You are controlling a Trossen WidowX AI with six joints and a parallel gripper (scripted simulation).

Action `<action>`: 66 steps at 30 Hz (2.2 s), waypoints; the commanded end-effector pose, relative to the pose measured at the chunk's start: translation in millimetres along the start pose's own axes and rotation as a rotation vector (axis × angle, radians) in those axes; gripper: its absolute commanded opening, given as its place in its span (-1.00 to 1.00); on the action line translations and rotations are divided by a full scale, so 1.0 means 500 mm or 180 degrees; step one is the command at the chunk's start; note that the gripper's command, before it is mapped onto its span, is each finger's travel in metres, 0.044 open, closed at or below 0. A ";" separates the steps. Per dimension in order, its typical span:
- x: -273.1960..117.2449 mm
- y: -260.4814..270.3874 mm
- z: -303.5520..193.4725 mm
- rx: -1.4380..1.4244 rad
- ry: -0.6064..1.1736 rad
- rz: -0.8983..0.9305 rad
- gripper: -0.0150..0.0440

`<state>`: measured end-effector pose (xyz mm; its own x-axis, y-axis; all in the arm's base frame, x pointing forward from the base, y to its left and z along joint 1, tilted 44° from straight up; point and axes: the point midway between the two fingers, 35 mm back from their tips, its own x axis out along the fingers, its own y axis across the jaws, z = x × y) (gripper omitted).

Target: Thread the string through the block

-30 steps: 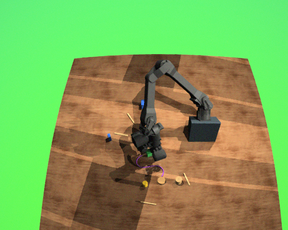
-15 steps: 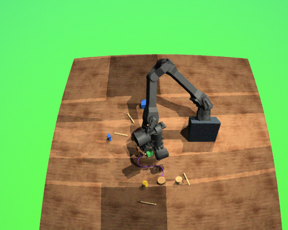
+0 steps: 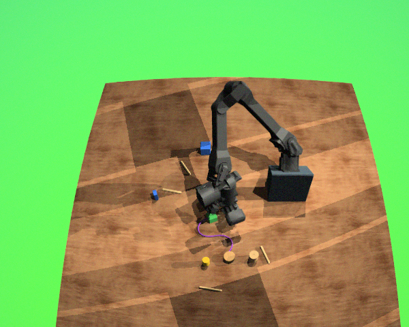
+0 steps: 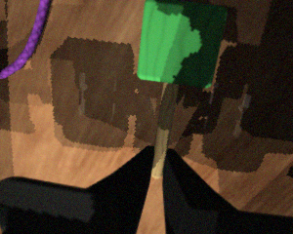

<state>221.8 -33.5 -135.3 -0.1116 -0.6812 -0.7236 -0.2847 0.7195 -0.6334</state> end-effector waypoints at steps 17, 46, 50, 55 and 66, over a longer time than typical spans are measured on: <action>0.000 0.003 -0.055 0.0014 0.0004 -0.0022 -0.49; -0.003 -0.019 -0.123 -0.0012 0.0008 -0.0038 -0.49; 0.004 -0.018 -0.131 -0.0004 0.0007 -0.0027 -0.49; 0.023 -0.017 -0.150 0.0012 0.0005 -0.0002 -0.49; -0.016 -0.015 -0.139 0.0017 -0.0001 0.0019 0.22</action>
<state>152.6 -54.2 -113.9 -0.1222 -0.6828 -0.7203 -0.2834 0.7196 -0.6340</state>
